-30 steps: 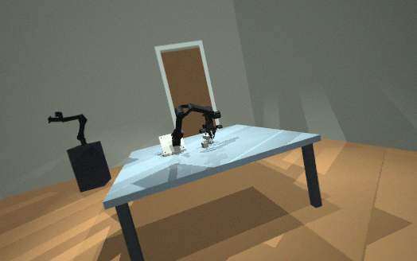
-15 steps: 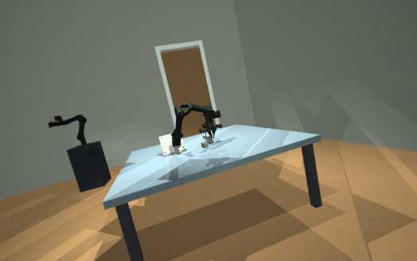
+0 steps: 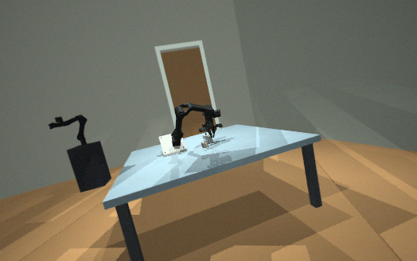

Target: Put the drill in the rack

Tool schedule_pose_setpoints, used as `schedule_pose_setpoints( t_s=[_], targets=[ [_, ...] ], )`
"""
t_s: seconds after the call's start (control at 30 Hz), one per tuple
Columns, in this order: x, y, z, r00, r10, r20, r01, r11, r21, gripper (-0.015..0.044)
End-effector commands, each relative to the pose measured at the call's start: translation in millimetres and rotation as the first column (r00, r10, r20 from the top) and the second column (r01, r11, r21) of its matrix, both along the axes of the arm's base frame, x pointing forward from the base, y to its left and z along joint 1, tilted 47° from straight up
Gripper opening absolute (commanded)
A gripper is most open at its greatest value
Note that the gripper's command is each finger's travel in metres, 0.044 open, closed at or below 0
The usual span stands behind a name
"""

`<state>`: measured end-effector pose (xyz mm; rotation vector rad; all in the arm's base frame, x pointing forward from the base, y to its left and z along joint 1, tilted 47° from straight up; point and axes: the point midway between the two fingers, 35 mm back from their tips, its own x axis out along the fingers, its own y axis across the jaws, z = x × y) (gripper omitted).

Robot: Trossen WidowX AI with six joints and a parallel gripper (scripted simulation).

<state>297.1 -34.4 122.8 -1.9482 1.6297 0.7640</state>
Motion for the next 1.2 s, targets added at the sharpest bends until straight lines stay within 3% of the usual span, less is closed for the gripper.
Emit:
schedule_pose_setpoints(
  t_s=[0.0, 1.17],
  targets=[
    [-4, -1, 1, 1.0, -0.001, 0.005, 0.001, 1.0, 0.001, 0.0],
    [-55, -21, 0, 1.0, -0.001, 0.003, 0.001, 1.0, 0.0, 0.0]
  ],
)
